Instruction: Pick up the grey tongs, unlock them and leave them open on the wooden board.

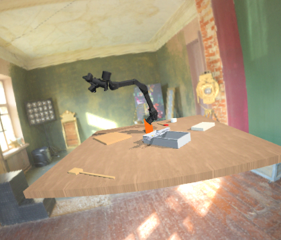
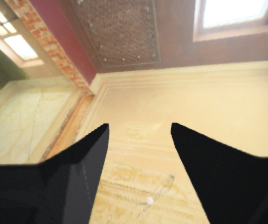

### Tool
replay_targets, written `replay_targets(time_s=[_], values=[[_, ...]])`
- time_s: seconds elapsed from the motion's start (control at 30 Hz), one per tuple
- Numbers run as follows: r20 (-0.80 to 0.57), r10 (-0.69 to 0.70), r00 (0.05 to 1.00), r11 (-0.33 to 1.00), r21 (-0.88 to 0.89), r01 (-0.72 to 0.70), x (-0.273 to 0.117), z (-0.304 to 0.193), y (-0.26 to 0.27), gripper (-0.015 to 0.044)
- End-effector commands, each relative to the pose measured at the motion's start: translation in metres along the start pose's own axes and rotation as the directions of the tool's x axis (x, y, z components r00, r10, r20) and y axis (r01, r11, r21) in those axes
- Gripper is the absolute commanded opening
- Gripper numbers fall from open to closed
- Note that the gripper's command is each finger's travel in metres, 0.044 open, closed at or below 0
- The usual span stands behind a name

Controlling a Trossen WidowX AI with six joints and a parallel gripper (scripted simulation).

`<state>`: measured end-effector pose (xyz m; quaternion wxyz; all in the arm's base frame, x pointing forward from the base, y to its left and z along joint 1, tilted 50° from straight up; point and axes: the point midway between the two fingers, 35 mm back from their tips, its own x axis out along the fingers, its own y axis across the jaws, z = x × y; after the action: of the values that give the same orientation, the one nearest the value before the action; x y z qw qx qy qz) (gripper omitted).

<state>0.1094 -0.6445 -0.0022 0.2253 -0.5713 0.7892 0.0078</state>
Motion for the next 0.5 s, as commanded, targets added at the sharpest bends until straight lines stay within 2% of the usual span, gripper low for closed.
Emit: replay_targets(time_s=[0.0, 0.17, 0.37, 0.47], values=[[0.119, -0.06, 0.991, 0.992, 0.115, 0.046, -0.023, 0.027, -0.034, 0.026], [0.327, -0.156, 0.932, 0.939, 0.341, 0.038, -0.076, 0.071, -0.094, 0.026], [0.452, -0.201, 0.869, 0.912, 0.41, -0.003, -0.121, 0.096, -0.125, 0.026], [0.545, -0.213, 0.811, 0.873, 0.479, -0.093, -0.156, 0.115, -0.144, 0.026]])
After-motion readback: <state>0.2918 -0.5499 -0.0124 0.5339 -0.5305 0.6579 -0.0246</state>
